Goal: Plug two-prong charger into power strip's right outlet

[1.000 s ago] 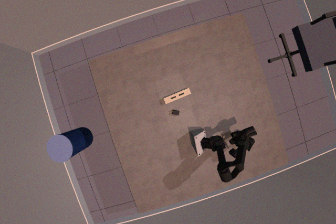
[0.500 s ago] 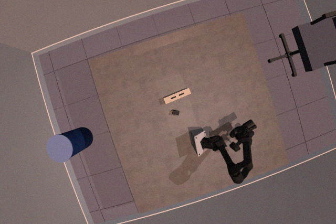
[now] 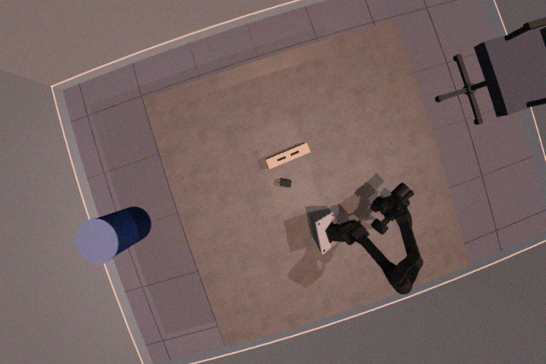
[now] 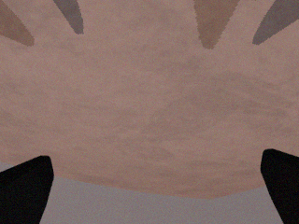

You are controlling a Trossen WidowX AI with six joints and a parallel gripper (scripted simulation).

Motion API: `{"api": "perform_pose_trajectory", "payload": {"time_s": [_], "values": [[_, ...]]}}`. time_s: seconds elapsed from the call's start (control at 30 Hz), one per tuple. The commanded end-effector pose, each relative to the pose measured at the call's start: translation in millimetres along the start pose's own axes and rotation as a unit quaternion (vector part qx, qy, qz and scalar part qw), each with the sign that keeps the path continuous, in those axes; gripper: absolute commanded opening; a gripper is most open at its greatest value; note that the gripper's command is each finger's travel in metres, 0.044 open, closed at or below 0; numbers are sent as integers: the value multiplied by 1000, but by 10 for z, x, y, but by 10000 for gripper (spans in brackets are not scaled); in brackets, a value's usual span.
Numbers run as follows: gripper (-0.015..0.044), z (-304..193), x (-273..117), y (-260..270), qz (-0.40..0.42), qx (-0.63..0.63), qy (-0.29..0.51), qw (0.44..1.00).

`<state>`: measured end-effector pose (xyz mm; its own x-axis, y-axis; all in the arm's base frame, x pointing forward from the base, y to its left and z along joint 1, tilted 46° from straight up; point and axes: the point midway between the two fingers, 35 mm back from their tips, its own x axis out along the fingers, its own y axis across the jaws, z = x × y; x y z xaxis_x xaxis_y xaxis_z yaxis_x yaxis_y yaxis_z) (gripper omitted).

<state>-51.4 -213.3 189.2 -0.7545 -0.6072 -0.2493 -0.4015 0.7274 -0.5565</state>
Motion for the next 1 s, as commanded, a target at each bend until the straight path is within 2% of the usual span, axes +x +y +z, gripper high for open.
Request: {"api": "perform_pose_trajectory", "payload": {"time_s": [0.0,0.97], "values": [[440,136,-49,-85,-13,0,-27,1000],[440,1185,-734,-502,-81,-57,-202,974]]}}
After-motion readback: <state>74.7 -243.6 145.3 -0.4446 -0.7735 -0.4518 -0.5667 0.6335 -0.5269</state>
